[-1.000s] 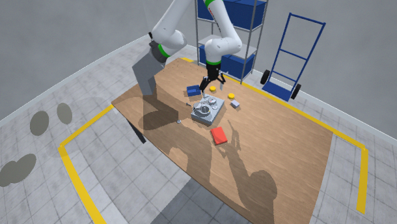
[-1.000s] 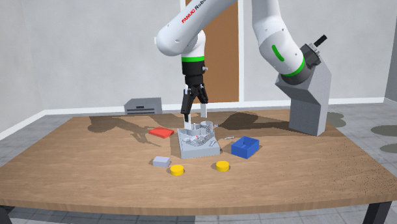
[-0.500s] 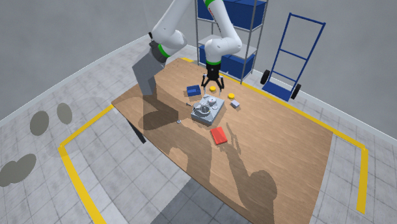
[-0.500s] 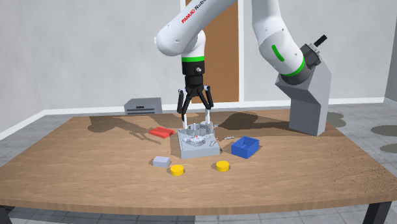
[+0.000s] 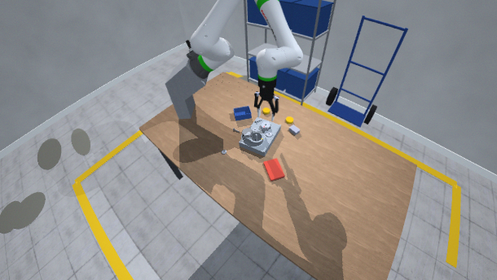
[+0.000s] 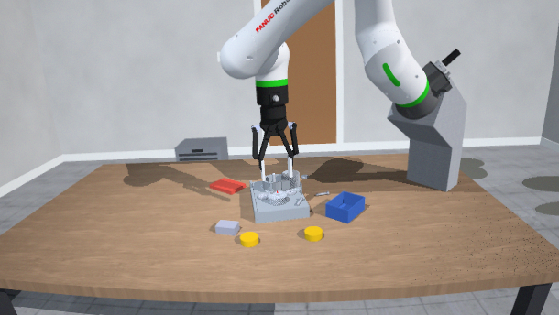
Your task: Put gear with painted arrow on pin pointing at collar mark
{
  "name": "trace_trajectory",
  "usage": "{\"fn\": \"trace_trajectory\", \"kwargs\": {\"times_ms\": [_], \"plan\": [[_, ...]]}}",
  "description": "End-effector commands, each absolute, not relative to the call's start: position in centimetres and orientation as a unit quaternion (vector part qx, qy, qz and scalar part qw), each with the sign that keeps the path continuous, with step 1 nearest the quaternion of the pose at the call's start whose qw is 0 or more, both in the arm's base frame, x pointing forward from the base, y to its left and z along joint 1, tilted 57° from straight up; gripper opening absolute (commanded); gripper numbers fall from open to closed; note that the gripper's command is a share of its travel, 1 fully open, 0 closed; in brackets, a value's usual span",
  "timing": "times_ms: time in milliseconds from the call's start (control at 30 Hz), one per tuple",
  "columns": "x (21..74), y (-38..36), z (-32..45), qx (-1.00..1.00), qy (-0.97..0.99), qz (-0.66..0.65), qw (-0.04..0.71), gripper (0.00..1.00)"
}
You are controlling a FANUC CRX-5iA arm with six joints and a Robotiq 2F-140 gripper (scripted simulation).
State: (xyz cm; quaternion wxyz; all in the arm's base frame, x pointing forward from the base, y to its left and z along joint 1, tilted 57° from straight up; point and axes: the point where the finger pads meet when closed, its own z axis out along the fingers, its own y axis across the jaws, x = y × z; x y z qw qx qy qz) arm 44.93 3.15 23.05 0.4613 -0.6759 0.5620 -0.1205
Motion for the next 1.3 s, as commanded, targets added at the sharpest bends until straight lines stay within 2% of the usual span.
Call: {"fn": "trace_trajectory", "kwargs": {"times_ms": [0, 1267], "plan": [[44.93, 3.13, 23.06, -0.676, 0.562, -0.121, 0.461, 0.53], [45.83, 3.83, 22.37, -0.676, 0.562, -0.121, 0.461, 0.53]]}}
